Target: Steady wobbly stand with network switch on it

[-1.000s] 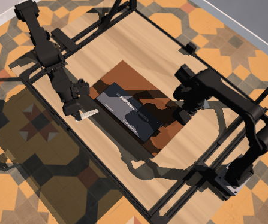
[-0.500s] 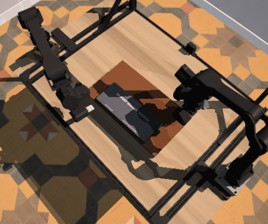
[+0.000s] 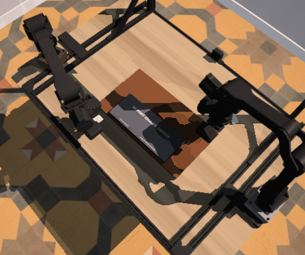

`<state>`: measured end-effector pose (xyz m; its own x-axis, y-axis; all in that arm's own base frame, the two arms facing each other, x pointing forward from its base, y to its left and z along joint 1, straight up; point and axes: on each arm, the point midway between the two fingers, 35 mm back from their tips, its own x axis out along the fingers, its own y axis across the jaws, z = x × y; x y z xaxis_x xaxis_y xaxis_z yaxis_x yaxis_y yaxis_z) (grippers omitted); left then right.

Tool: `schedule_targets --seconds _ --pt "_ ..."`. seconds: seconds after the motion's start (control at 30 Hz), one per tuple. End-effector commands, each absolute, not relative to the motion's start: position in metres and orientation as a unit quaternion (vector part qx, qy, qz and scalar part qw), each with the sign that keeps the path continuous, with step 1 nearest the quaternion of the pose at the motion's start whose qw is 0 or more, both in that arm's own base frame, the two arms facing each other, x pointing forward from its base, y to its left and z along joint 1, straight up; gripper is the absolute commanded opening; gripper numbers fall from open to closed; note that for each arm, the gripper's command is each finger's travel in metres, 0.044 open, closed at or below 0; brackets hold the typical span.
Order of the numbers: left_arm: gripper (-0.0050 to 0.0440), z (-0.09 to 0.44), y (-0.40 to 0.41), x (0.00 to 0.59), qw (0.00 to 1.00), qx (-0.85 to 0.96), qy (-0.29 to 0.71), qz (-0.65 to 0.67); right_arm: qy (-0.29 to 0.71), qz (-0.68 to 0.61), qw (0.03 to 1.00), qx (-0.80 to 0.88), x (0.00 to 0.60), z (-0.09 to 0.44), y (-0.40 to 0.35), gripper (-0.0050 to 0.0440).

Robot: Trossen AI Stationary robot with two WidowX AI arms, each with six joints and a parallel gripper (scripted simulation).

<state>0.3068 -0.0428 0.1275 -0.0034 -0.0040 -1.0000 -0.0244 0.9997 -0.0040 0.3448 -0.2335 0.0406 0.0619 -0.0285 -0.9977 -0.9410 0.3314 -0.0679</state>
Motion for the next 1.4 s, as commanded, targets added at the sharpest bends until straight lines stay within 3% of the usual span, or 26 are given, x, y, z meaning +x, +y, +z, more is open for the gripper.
schedule_targets --seconds 0.0,0.83,0.87,1.37 --pt "0.0 0.128 -0.043 0.307 0.706 -0.01 0.708 0.007 0.569 0.41 0.575 -0.422 0.338 0.031 -0.229 0.0" --pt "0.0 0.128 -0.043 0.307 0.706 -0.01 0.708 0.007 0.569 0.419 0.569 -0.419 0.335 0.027 -0.228 0.0" --pt "0.0 0.127 -0.043 0.307 0.706 -0.01 0.708 0.007 0.569 0.419 0.569 -0.419 0.335 -0.029 -0.228 0.0" --pt "0.0 0.127 -0.043 0.307 0.706 -0.01 0.708 0.007 0.569 0.419 0.569 -0.419 0.335 -0.029 -0.228 0.0"
